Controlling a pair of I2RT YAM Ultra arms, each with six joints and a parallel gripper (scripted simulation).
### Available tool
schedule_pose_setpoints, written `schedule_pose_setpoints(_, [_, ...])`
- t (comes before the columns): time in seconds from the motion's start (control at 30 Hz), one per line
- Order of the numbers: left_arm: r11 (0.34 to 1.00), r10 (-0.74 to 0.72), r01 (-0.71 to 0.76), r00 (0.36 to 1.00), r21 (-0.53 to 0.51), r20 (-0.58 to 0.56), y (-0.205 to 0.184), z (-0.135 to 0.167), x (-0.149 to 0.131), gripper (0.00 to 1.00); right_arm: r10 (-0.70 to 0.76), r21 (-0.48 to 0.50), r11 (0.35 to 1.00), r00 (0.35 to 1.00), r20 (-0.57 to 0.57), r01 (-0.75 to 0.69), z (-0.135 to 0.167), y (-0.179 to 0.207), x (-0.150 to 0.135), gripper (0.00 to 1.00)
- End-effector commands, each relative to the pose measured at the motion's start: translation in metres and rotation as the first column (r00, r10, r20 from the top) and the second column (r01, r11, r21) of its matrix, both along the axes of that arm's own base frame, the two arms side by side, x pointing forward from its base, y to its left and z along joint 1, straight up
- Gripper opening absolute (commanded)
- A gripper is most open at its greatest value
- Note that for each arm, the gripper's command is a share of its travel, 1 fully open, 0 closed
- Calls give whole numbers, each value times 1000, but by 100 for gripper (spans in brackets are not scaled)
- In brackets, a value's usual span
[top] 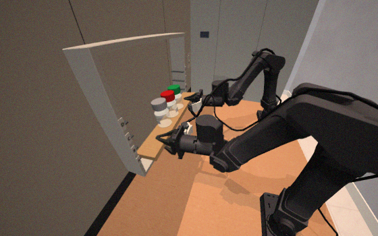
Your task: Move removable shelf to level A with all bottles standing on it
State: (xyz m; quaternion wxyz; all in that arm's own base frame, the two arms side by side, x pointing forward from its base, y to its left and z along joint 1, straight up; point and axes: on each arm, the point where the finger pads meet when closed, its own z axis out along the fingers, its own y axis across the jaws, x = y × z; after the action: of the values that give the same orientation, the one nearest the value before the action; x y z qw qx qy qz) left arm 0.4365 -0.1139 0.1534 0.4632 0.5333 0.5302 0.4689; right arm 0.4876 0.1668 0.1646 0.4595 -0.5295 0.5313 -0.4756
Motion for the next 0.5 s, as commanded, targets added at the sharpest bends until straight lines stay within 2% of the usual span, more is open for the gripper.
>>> schedule_pose_setpoints(0.0, [1000, 3, -2, 991, -9, 131, 0, 45, 18, 0, -10, 13, 1000, 992, 126, 8, 46, -3, 17, 0])
schedule_pose_setpoints(0.47, [1000, 3, -2, 991, -9, 131, 0, 43, 33, 0, -10, 13, 1000, 992, 126, 8, 44, -3, 32, 0])
